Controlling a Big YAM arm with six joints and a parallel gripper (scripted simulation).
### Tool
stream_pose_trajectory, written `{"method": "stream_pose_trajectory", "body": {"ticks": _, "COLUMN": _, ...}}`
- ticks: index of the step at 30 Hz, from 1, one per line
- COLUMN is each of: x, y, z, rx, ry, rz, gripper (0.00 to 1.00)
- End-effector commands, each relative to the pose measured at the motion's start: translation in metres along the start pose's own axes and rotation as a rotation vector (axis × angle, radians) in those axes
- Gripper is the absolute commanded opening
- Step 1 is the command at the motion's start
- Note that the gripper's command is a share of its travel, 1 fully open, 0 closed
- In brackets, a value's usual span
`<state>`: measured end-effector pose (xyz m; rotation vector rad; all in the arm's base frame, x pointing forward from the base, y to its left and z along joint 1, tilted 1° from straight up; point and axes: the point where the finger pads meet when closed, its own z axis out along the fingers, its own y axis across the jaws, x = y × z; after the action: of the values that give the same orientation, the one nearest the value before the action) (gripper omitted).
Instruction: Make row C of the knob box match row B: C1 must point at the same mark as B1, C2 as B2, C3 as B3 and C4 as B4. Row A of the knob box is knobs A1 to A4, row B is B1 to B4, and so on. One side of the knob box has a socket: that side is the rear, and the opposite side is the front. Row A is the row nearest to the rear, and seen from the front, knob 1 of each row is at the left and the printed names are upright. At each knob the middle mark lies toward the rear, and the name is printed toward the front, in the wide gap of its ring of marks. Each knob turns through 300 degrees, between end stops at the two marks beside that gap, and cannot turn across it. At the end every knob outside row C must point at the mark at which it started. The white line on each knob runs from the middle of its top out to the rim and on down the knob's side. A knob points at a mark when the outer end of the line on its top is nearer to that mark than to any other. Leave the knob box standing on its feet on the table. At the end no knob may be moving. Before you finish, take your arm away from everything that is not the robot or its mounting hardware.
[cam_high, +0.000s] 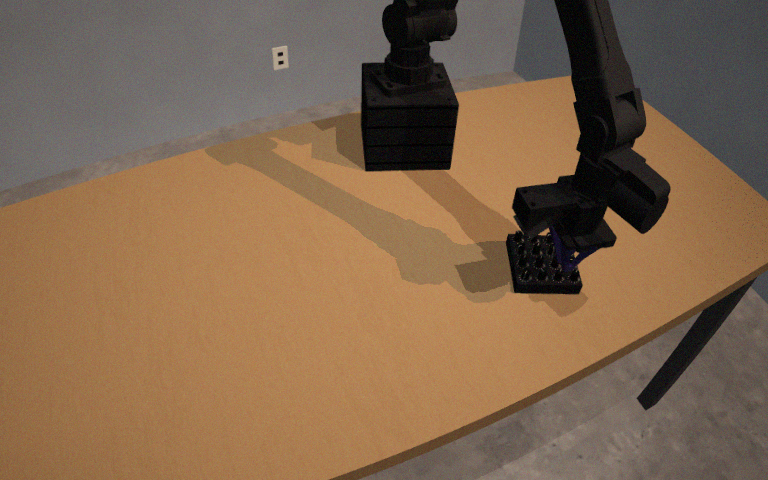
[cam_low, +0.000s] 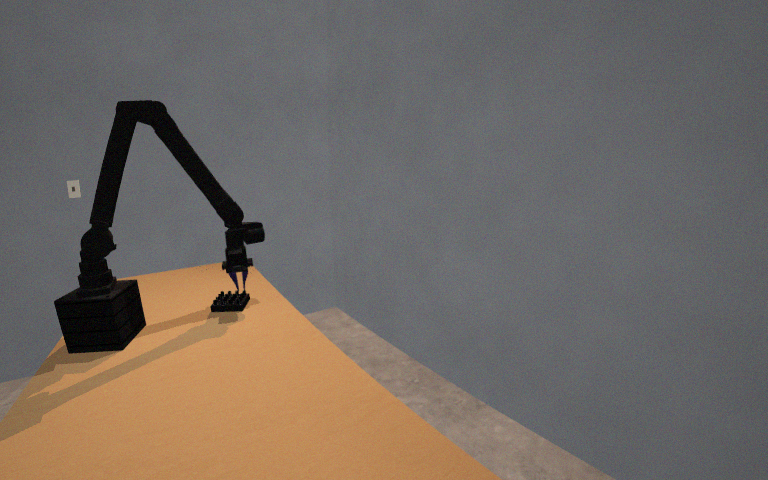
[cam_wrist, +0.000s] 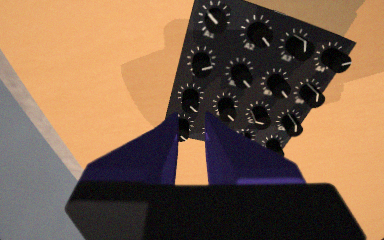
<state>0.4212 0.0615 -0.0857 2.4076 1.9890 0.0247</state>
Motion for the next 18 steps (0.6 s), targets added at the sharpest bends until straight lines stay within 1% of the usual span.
{"method": "stream_pose_trajectory", "body": {"ticks": 1, "x": 0.0007, "y": 0.0133, "z": 0.0012, "rx": -0.015, "ry": 0.002, "rz": 0.01, "gripper": 0.18}}
{"method": "stream_pose_trajectory", "body": {"ticks": 9, "x": 0.0018, "y": 0.0183, "z": -0.0009, "rx": -0.022, "ry": 0.005, "rz": 0.007, "gripper": 0.18}}
{"method": "stream_pose_trajectory", "body": {"ticks": 13, "x": -0.0007, "y": 0.0135, "z": 0.0012, "rx": -0.011, "ry": 0.001, "rz": 0.006, "gripper": 0.18}}
{"method": "stream_pose_trajectory", "body": {"ticks": 18, "x": -0.0005, "y": 0.0138, "z": 0.0011, "rx": -0.012, "ry": 0.001, "rz": 0.005, "gripper": 0.18}}
